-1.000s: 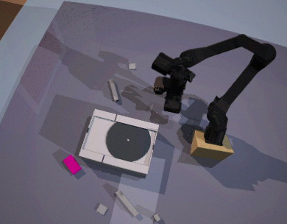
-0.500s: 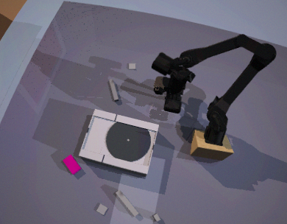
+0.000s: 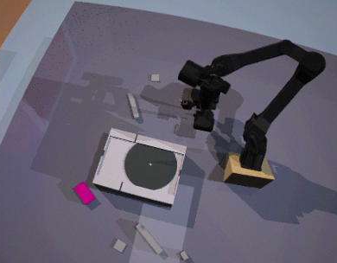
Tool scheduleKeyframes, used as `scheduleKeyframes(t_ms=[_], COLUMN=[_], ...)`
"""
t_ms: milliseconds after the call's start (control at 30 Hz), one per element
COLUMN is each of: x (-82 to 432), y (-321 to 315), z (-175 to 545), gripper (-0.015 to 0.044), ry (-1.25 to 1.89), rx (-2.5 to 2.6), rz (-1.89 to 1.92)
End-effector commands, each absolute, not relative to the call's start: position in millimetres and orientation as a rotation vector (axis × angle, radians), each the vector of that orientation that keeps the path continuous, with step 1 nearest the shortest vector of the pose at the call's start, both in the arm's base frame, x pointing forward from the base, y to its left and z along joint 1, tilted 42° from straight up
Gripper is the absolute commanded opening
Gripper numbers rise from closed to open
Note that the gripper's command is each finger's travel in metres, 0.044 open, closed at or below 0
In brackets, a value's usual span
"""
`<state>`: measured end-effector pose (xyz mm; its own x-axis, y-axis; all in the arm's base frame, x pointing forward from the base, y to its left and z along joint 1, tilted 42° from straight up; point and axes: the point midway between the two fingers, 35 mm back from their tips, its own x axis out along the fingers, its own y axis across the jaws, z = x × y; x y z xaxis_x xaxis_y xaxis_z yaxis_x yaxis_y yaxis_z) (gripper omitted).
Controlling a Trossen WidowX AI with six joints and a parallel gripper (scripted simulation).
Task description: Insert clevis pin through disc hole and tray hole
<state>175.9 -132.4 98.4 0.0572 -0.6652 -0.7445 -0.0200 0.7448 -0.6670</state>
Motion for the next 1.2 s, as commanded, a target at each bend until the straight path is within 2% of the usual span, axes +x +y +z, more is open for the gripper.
scheduleKeyframes(t_ms=[0,1167], x=[176.2,173.1], y=[-128.7,-92.9], z=[104.1,139.5], gripper=[0.016,0.016], ry=[1.443,1.439], rx=[-0.598,-0.581], rz=[-0.541,-0.545])
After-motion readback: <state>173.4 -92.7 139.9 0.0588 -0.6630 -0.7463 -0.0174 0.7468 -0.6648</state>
